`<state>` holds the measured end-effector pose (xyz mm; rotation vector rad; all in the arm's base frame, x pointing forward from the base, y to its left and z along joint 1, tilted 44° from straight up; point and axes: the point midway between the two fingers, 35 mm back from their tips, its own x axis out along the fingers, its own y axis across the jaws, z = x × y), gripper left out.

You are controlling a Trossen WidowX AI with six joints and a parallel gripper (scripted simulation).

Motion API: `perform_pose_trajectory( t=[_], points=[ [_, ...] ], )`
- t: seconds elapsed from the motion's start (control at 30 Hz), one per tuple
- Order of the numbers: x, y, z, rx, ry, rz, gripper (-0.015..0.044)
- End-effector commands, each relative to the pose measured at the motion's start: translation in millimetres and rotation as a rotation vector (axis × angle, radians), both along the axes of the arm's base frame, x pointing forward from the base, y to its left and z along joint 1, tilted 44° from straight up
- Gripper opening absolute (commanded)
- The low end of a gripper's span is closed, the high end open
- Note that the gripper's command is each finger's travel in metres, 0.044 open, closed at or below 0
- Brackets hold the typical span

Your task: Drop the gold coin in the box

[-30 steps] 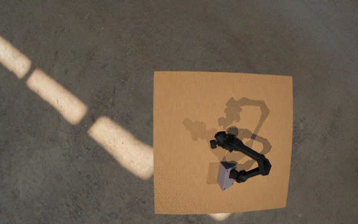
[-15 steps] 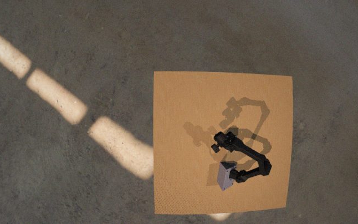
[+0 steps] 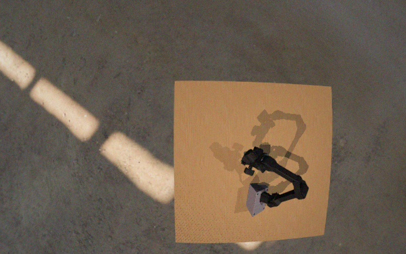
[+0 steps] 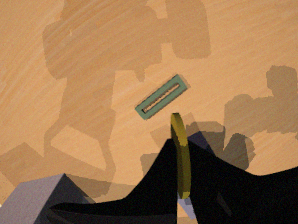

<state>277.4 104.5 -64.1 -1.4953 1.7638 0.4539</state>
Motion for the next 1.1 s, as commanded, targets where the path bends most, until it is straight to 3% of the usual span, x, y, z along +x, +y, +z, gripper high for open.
perform_pose_trajectory(
  t=[0.0,0.27,1.07],
  points=[
    [-0.3,-1.0,1.0,0.000,0.081,0.087,0.0000],
    [-0.2,-2.2,2.1,0.005,0.251,0.273,0.0000],
    [5.9,-36.9,36.1,0.006,0.256,0.278,0.0000]
  ],
)
